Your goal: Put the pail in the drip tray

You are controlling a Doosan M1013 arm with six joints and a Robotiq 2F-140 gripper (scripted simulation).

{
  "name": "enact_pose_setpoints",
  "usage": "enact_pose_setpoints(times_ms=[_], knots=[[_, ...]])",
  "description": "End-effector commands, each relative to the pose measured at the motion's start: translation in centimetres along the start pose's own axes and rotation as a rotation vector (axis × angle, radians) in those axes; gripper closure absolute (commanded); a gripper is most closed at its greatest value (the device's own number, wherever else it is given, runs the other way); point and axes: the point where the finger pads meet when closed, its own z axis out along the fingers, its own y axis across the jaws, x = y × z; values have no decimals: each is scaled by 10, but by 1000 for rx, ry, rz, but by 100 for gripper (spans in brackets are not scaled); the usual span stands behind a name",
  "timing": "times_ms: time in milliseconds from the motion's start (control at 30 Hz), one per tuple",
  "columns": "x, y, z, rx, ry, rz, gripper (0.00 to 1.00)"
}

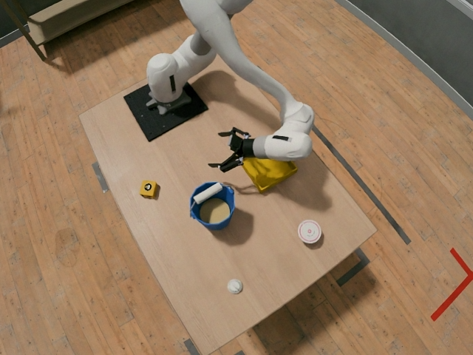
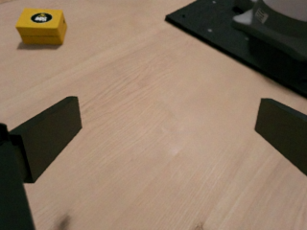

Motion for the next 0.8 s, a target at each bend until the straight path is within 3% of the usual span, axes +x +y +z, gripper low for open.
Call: enact_pose_setpoints(times_ms=[0,133,400,467,667,733,767], knots=[[0,-3,-4,-18,-33,-50,0],[0,-10,-11,-45,-98,-147,0],[83,30,-40,94,-52,-259,0],[83,30,-40,94,-52,-259,0],[150,63,-53,199,-9,-339,0],[162,67,-56,217,-6,-355,0],[162,54,-63,211,-43,-366,0]])
